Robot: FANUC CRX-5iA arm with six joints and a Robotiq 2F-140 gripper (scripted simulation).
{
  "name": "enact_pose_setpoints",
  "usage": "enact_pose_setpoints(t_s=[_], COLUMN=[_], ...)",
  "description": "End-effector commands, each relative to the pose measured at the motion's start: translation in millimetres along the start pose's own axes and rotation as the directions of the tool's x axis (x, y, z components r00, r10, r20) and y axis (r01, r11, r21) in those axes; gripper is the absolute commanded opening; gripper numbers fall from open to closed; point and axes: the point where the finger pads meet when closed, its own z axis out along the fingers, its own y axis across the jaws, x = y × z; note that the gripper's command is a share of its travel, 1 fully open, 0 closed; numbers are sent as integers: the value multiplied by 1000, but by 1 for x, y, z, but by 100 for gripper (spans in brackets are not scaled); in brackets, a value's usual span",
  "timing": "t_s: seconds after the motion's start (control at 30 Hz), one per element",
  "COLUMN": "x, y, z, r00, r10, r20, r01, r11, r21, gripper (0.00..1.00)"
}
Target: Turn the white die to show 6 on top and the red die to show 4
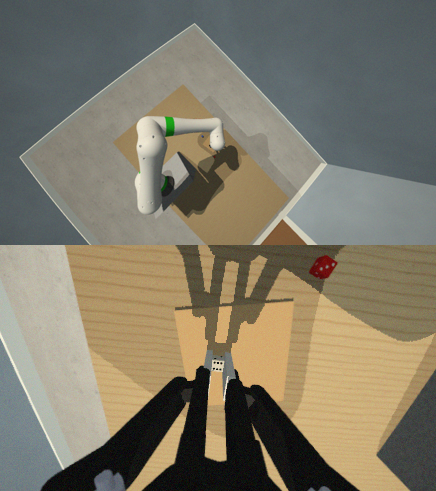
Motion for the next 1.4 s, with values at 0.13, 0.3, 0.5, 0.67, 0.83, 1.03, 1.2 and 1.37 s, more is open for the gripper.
enact_pose_setpoints(t_s=[0.13, 0.3, 0.5, 0.67, 0.83, 1.03, 1.2, 1.37], x=[0, 0, 0, 0, 0, 0, 0, 0], y=[0, 0, 0, 0, 0, 0, 0, 0], z=[0, 0, 0, 0, 1, 2, 3, 4], r00=[1000, 1000, 1000, 1000, 1000, 1000, 1000, 1000], r10=[0, 0, 0, 0, 0, 0, 0, 0], r20=[0, 0, 0, 0, 0, 0, 0, 0], r01=[0, 0, 0, 0, 0, 0, 0, 0], r11=[1000, 1000, 1000, 1000, 1000, 1000, 1000, 1000], r21=[0, 0, 0, 0, 0, 0, 0, 0], gripper=[7, 7, 7, 7, 7, 7, 7, 7])
